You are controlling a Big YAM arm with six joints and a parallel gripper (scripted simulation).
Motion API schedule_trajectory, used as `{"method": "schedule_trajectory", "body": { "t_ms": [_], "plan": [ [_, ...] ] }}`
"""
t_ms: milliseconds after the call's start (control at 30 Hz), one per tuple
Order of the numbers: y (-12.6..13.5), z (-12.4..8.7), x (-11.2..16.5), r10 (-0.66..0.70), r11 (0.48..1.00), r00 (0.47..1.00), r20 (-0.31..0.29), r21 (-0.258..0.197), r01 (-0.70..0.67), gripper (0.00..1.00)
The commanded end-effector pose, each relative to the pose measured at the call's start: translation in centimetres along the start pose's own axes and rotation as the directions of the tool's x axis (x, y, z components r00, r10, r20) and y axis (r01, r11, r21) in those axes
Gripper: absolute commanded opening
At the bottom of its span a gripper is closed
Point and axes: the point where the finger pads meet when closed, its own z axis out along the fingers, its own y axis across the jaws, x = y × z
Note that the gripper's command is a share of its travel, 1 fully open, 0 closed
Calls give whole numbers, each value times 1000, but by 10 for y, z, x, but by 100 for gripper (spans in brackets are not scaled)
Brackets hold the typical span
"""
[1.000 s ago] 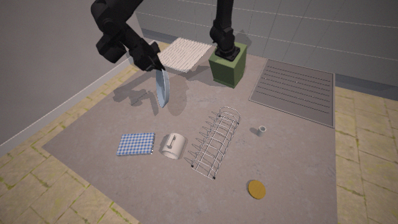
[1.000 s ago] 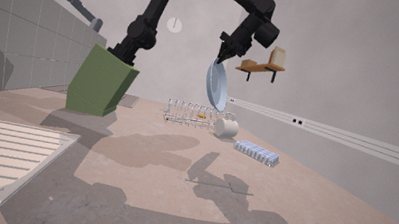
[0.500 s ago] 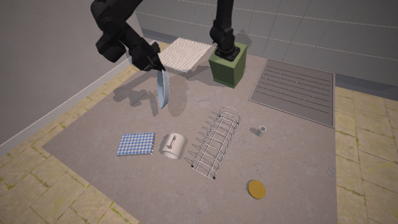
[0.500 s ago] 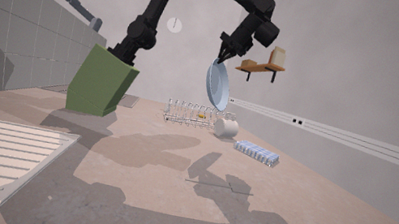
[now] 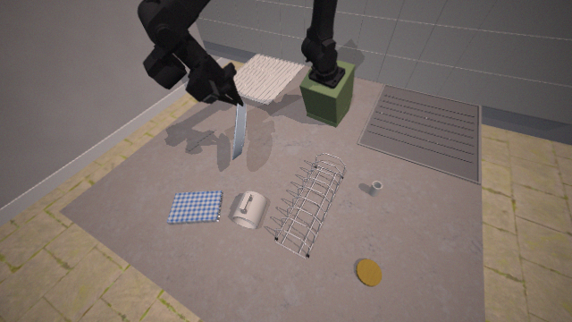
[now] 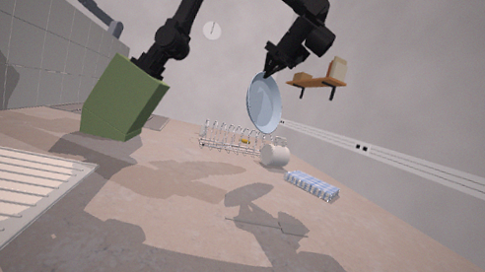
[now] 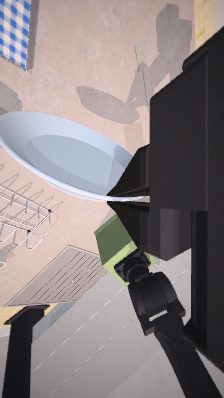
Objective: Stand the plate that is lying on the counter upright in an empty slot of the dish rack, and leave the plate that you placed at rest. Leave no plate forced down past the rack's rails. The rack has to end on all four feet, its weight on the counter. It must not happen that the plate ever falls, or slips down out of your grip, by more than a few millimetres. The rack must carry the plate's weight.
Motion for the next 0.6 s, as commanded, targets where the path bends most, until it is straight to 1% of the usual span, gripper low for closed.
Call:
{"method": "schedule_trajectory", "body": {
  "t_ms": [0, 167, 367, 433, 567],
  "plan": [
    [11, -9, -12, 54, 998, 998, 45, 37, -56, 0],
    [21, -3, -24, 150, 988, 981, 125, 20, -154, 0],
    [33, 4, -38, 271, 961, 936, 224, -15, -275, 0],
    [33, 4, -38, 271, 961, 936, 224, -15, -275, 0],
    [41, 9, -48, 349, 935, 892, 286, -44, -351, 0]
  ]
}}
